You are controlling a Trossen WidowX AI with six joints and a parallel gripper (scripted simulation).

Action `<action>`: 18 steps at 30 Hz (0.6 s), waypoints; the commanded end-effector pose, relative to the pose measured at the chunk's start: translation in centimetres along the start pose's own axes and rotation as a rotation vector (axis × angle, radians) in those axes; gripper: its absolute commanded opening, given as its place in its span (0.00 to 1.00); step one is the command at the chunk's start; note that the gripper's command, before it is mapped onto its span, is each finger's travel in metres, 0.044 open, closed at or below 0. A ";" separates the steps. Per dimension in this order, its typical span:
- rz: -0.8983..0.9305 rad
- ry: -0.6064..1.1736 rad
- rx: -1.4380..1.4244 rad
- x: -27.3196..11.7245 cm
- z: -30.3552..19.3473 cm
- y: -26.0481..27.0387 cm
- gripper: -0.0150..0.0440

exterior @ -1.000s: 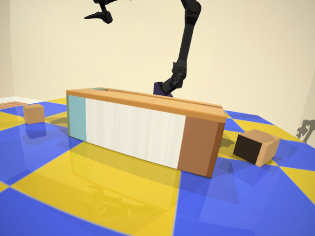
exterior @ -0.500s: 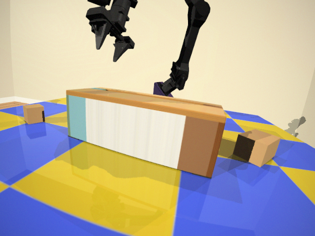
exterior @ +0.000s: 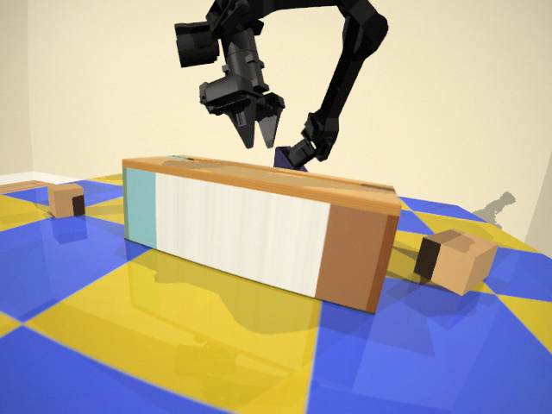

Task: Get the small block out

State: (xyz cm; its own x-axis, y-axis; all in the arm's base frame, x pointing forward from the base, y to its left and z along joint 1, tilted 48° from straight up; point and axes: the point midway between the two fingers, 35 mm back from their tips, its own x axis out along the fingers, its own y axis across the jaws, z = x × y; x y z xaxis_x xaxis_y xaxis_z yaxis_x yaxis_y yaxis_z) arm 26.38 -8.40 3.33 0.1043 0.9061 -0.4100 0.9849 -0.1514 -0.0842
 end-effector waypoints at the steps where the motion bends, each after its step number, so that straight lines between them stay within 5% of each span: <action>1: -0.001 0.010 0.002 0.4 -0.1 -0.1 0.93; 18: 0.000 0.009 0.002 3.0 1.1 0.0 0.93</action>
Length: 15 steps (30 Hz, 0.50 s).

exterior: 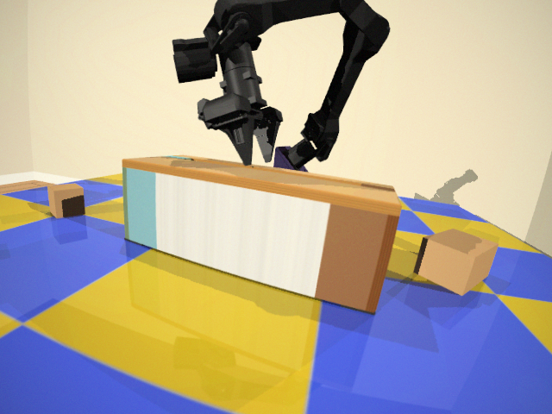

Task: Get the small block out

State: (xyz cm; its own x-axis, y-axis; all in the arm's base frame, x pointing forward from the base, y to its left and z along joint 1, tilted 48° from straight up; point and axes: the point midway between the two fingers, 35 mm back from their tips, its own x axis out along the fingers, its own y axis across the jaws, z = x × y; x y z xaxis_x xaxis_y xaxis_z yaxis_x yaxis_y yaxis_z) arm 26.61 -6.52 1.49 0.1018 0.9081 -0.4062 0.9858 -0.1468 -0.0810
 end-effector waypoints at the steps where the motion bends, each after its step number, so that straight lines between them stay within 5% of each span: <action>1: 0.003 0.005 0.007 0.7 0.2 0.0 0.93; 15: 0.003 0.006 0.006 2.8 1.1 -0.2 0.93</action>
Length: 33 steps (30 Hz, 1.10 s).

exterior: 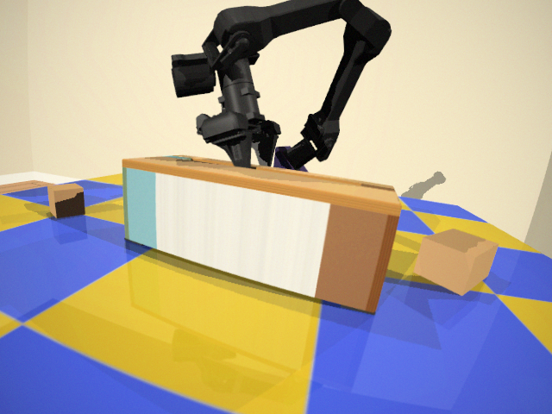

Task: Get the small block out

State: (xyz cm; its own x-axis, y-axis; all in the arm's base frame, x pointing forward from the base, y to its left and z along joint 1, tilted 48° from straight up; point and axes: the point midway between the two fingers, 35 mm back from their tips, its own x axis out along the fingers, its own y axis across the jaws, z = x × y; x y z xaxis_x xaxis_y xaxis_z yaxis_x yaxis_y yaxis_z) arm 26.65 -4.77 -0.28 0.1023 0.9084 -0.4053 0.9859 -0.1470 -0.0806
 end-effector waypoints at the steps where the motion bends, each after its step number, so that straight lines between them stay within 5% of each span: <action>1: 0.003 0.005 0.007 0.7 0.2 -0.1 0.93; 33: -0.002 0.007 0.005 2.9 -1.8 -0.3 0.93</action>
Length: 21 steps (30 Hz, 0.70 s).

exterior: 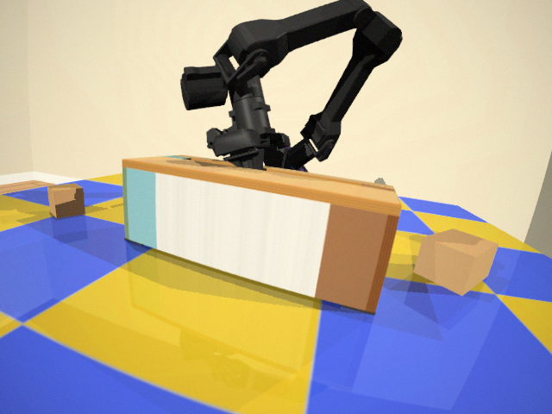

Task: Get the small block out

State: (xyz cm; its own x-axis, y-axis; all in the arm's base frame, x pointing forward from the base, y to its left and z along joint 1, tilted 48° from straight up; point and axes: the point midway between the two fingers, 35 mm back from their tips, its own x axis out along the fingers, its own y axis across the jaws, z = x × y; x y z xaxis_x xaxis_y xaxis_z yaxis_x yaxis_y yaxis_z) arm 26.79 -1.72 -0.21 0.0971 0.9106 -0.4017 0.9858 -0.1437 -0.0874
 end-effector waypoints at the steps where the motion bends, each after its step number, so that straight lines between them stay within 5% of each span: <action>1: 0.004 0.003 0.000 0.2 -0.7 0.0 0.93; 21: 0.003 0.005 0.000 1.2 -3.4 0.0 0.93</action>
State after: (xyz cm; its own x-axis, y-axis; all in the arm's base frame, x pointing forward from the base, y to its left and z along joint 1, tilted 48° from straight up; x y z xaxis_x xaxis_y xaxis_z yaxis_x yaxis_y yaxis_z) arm 27.31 0.32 2.01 0.0973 0.9112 -0.4004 0.9856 -0.1441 -0.0884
